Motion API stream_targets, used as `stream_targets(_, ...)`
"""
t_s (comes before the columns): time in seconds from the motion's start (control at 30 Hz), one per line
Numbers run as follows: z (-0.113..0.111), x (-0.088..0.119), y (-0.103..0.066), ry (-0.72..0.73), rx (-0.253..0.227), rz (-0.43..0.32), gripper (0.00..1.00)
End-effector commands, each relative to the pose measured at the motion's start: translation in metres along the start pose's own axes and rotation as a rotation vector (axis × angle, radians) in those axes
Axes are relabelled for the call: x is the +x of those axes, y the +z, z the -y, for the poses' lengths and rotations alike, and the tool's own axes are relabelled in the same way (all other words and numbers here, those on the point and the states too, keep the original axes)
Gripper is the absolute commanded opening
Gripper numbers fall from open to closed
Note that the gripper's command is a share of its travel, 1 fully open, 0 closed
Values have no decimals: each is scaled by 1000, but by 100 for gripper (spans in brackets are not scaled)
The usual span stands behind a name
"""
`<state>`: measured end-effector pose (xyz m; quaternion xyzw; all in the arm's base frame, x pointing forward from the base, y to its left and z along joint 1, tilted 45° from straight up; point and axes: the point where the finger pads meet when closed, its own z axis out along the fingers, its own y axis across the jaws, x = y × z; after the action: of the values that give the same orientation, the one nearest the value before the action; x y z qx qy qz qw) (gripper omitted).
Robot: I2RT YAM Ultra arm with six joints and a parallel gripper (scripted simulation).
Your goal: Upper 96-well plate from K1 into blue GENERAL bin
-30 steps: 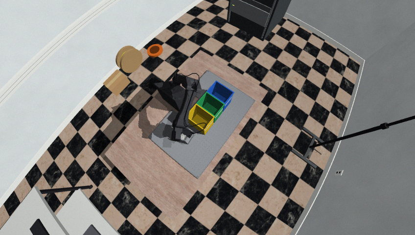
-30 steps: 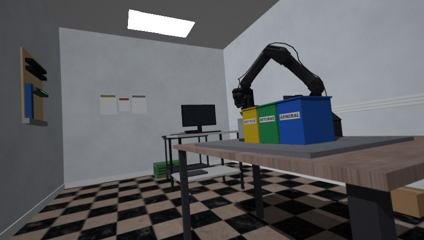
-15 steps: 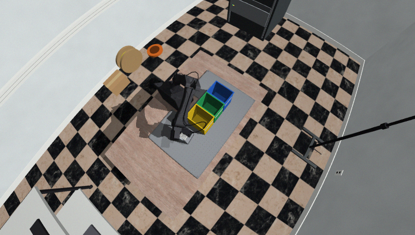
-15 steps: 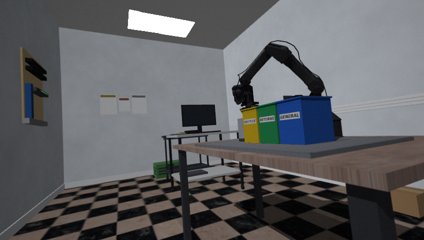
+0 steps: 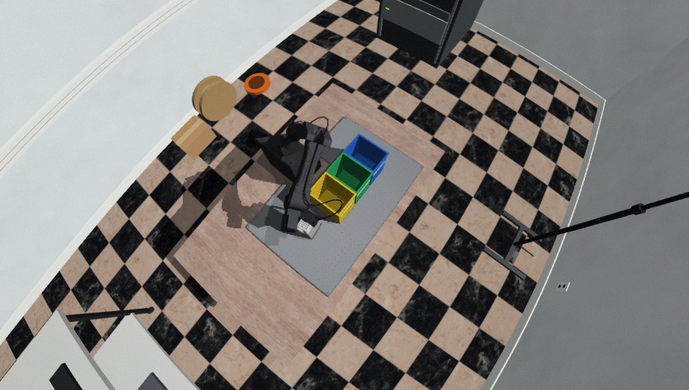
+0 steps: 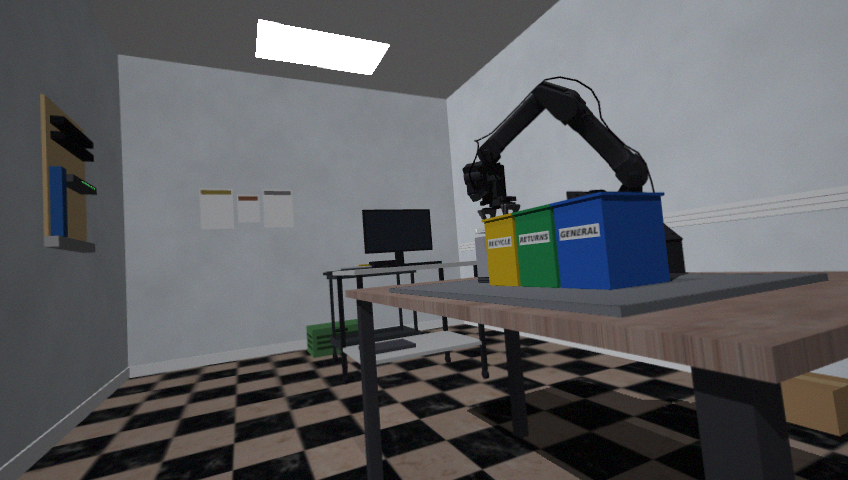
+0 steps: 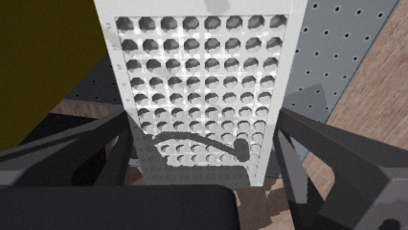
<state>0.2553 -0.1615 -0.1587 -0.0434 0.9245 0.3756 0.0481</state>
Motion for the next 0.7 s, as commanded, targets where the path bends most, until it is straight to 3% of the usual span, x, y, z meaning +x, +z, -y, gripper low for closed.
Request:
stream_targets(0.0,3,-5,-25,-11,27,21,0)
stream_targets(0.27,3,-5,-38,-11,27,21,0)
stream_targets(0.37,3,-3,-35,-3,13,20,0)
stream_targets(0.67,3,-4,-55,-10,28,21,0)
